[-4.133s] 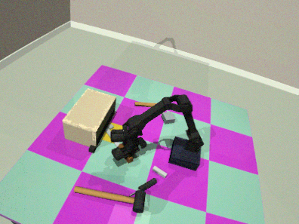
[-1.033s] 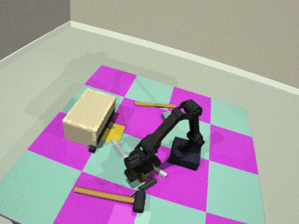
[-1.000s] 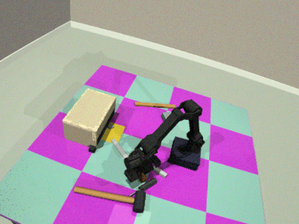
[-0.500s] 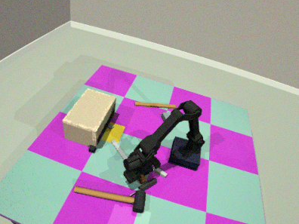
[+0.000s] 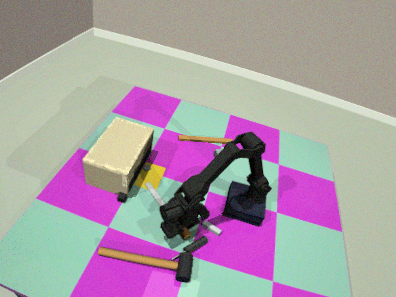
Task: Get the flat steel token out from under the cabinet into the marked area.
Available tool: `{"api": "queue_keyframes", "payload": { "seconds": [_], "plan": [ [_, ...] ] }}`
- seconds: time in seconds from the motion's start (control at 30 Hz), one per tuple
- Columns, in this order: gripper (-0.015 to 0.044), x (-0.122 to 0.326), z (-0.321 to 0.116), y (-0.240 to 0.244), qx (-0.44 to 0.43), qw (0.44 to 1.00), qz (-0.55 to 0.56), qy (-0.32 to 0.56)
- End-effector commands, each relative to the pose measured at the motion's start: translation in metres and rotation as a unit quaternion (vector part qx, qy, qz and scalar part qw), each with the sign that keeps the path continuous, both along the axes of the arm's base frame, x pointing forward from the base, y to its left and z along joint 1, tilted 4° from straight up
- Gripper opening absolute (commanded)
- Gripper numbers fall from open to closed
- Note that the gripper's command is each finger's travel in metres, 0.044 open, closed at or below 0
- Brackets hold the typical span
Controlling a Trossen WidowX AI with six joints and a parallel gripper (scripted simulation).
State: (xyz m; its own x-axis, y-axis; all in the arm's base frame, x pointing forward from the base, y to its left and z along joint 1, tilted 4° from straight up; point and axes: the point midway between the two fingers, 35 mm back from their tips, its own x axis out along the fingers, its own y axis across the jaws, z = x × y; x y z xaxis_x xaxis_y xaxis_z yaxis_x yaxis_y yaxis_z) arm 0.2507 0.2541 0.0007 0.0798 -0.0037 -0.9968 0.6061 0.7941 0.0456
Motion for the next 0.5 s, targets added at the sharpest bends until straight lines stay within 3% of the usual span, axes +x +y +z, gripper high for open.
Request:
{"api": "queue_keyframes", "payload": {
  "seconds": [0.0, 0.47],
  "plan": [
    [0.0000, 0.007, 0.002, -0.003, -0.001, 1.000, 0.002, -0.003],
    [0.0000, 0.022, 0.003, -0.015, -0.001, 1.000, 0.002, -0.004]
  ]
}}
